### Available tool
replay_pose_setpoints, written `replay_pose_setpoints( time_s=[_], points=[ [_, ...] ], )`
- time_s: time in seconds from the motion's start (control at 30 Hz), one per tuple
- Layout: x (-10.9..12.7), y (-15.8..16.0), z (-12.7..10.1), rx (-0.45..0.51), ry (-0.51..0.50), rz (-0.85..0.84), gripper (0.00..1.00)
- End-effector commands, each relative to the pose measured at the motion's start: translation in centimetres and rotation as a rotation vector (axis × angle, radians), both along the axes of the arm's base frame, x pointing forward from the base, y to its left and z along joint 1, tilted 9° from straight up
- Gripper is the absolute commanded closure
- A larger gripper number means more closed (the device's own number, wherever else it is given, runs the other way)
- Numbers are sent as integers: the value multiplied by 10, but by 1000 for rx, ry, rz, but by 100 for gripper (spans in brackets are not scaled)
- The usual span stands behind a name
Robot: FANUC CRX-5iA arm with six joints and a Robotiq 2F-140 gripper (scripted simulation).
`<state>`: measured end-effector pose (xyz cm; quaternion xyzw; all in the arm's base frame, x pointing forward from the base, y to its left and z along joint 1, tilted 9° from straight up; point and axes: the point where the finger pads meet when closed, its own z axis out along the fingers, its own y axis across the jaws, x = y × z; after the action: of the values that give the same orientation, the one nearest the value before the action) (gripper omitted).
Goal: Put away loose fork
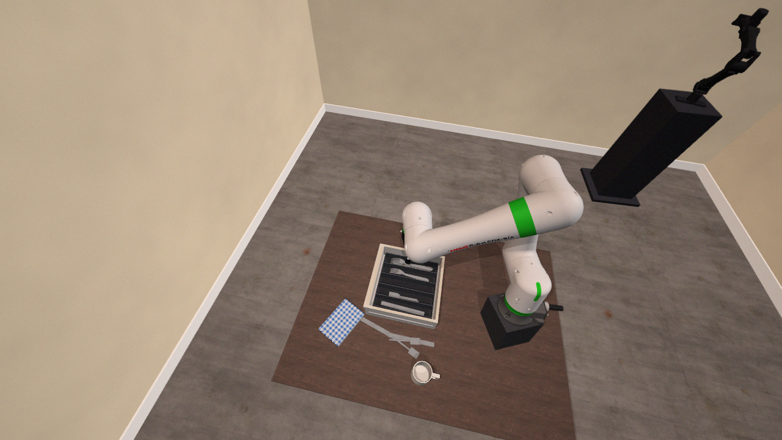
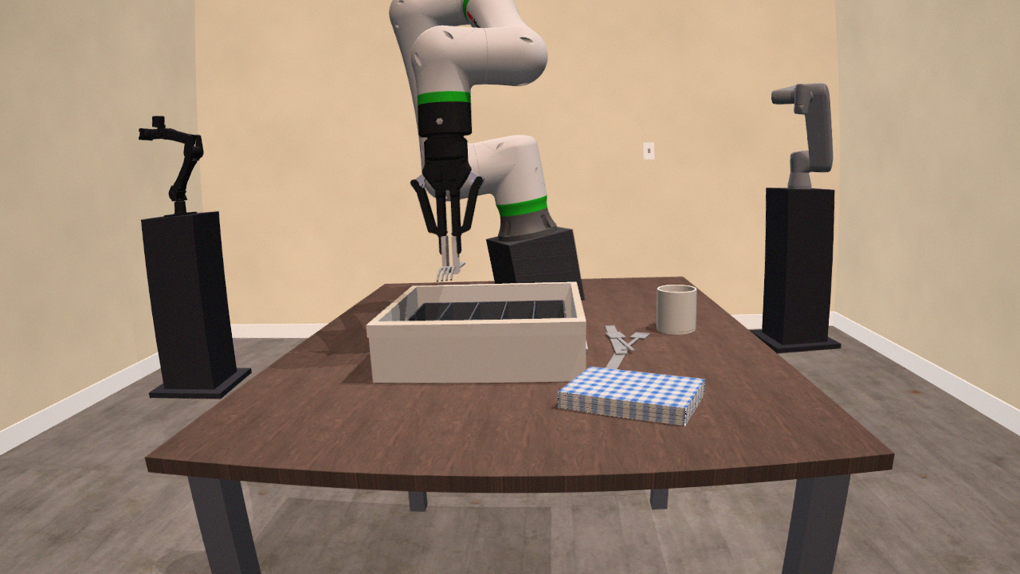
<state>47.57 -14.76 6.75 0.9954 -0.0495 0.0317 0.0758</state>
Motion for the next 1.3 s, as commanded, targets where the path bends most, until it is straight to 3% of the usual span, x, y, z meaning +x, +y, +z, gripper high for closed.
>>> replay_pose_setpoints(
  time_s=[0.0, 0.47, 0.97, 1.27],
  points=[
    [1, -1, -7, 0, -1, 0, 99],
    [4, -10, -57, 0, -1, 0, 99],
    [6, -16, -95, 0, -1, 0, 99],
    [7, -18, -106, 0, -1, 0, 99]
  ],
)
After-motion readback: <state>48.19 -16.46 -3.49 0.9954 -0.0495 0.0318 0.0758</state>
